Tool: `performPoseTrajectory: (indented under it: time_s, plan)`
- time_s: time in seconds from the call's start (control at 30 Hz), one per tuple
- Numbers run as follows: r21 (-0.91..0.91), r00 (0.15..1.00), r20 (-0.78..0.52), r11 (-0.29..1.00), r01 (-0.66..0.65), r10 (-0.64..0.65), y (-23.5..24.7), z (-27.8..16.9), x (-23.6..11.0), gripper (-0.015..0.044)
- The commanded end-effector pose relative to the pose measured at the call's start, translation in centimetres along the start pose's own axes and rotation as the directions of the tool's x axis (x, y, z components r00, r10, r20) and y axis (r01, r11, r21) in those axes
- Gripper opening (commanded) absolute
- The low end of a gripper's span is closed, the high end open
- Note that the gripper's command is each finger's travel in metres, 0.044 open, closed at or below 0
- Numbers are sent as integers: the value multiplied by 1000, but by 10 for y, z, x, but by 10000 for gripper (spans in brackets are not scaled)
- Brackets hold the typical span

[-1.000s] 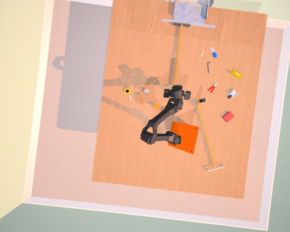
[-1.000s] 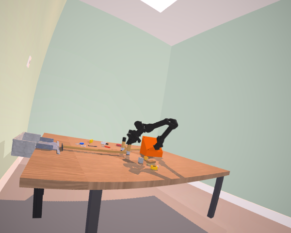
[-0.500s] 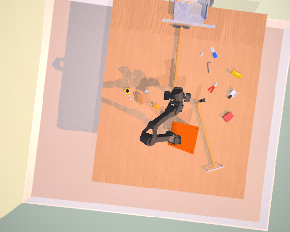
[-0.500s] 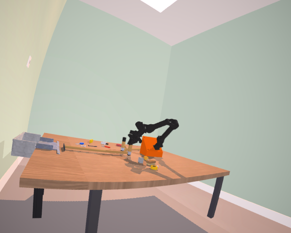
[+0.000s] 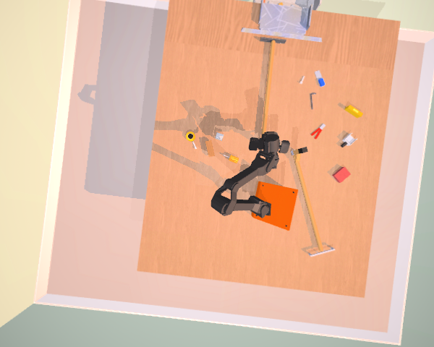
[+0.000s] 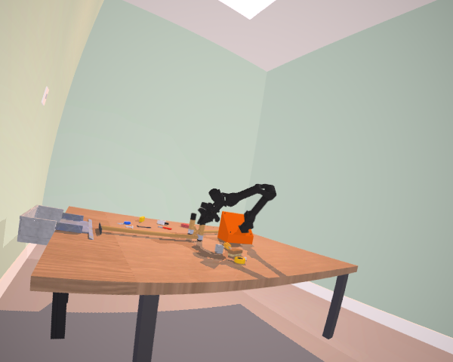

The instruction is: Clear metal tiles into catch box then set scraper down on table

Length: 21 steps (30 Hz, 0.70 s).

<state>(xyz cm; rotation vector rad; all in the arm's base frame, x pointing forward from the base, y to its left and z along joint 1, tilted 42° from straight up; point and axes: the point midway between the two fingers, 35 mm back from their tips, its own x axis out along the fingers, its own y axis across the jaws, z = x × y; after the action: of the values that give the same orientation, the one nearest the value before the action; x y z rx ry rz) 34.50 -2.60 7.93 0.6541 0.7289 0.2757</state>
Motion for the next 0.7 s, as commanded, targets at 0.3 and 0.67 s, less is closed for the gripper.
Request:
performPoseTrajectory:
  time_s: [0.3,0.67]
  plan:
    - [8,1000,7,1000,6,-6,-21,-3,-3,0]
    - [14,1000,7,1000,4,-4,-32,-5,-4,0]
